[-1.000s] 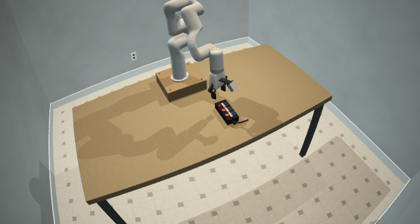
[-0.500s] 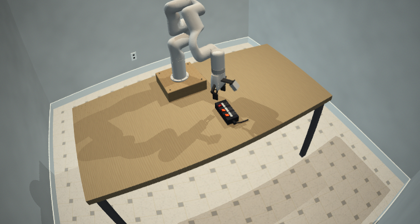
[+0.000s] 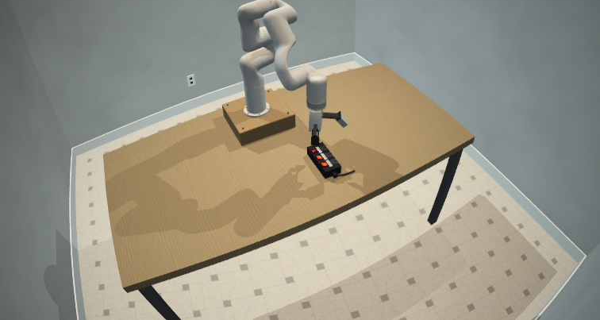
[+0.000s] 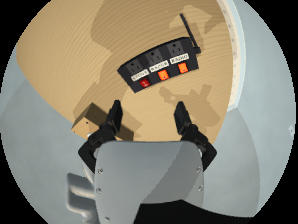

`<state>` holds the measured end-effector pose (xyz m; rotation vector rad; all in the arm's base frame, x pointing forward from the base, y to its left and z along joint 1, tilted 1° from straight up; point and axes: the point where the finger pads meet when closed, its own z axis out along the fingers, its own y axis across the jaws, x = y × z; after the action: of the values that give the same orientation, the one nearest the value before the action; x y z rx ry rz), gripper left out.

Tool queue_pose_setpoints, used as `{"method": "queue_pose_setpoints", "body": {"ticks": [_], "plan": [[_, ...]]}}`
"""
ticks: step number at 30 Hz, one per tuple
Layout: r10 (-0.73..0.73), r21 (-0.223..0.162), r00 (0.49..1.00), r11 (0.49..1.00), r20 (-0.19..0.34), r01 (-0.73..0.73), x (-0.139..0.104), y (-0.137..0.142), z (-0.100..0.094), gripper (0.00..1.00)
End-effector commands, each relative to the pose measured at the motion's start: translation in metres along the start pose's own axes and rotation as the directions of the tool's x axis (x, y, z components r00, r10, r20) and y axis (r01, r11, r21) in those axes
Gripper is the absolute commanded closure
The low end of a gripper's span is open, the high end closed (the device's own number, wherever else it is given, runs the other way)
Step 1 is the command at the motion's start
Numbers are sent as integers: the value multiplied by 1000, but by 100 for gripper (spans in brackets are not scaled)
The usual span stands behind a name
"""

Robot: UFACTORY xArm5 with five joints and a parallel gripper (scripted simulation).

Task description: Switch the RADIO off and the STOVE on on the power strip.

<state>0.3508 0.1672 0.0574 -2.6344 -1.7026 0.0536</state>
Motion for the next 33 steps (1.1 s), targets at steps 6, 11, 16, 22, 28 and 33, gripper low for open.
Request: {"method": "queue_pose_setpoints", "body": {"ticks": [6, 11, 16, 22, 28, 33], "plan": [[-310, 45, 950, 950, 28, 309, 9, 6, 1, 0], [-454, 72, 890, 890, 31, 451, 12, 8, 2, 0], [-592, 101, 805, 803, 25, 587, 16, 10, 3, 0], [-717, 130, 697, 692, 10, 710, 20, 12, 4, 0], [-823, 157, 567, 559, -14, 815, 24, 14, 6, 0], [-905, 178, 423, 409, -47, 895, 27, 16, 7, 0]]}}
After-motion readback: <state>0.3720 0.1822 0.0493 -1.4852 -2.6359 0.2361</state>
